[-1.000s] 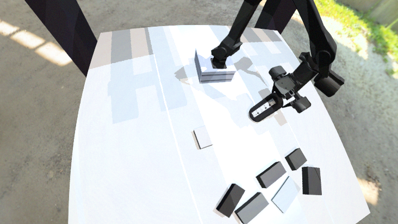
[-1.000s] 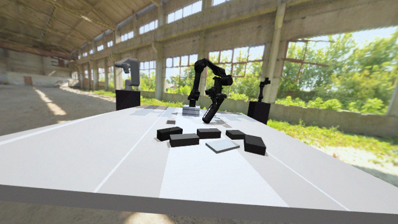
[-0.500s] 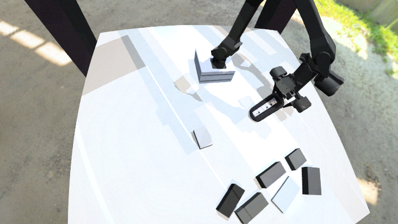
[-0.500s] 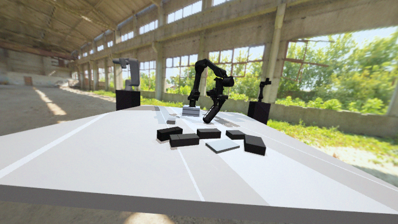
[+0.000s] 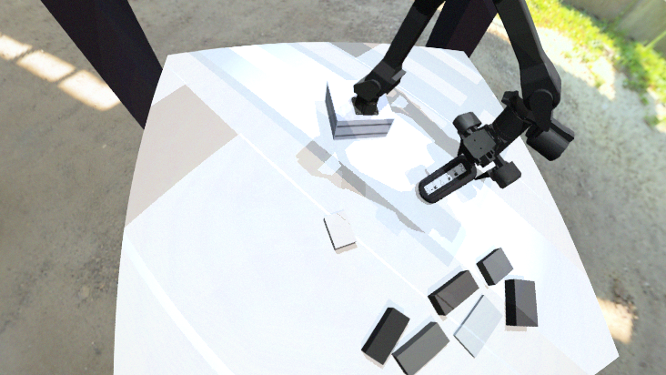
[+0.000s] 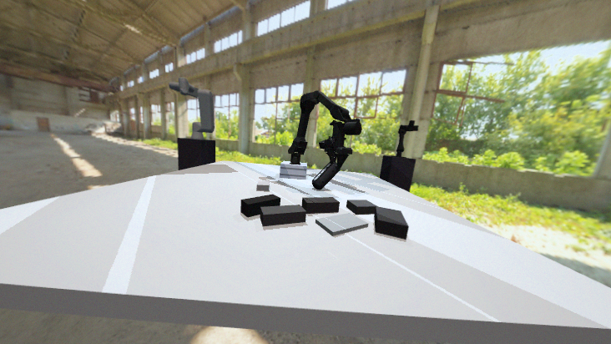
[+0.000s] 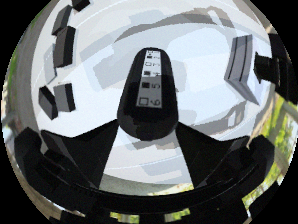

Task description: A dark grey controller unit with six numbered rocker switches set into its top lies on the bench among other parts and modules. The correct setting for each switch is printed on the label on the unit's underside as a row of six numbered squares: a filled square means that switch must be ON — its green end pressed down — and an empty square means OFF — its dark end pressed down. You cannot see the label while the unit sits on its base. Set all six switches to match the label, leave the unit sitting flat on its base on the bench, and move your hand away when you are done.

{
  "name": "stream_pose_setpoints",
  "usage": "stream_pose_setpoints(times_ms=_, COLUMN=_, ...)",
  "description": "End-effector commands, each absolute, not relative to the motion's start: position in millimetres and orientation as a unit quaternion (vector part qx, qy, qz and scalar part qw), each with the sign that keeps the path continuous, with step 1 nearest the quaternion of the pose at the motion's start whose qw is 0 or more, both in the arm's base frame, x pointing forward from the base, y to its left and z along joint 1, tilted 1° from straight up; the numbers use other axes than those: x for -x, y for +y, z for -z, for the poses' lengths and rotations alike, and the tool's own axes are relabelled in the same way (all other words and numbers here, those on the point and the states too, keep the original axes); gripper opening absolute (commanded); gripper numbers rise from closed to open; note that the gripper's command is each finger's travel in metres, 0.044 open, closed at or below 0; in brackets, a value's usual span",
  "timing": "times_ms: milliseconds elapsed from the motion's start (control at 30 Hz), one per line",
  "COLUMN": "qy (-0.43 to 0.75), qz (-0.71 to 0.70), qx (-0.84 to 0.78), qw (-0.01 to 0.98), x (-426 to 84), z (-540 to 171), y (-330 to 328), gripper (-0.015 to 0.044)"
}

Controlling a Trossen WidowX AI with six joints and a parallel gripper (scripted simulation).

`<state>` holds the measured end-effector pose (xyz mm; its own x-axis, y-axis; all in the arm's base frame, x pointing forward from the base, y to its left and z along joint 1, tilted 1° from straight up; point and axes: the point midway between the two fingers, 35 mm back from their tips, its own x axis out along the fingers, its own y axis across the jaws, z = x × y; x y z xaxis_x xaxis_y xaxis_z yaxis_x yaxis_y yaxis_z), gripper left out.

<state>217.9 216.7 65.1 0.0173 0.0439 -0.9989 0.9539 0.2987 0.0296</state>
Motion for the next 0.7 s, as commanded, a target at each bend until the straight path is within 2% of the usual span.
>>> stream_pose_setpoints(times_ms=0, qy=0.572, qz=0.413, qx=-0.431, qw=0.562, x=-218, z=-57, y=217, gripper=0.0338)
stream_pose_setpoints(times_ms=667, qy=0.573, qz=0.413, qx=-0.431, qw=0.562, x=-214, z=-47, y=229, gripper=0.0338)
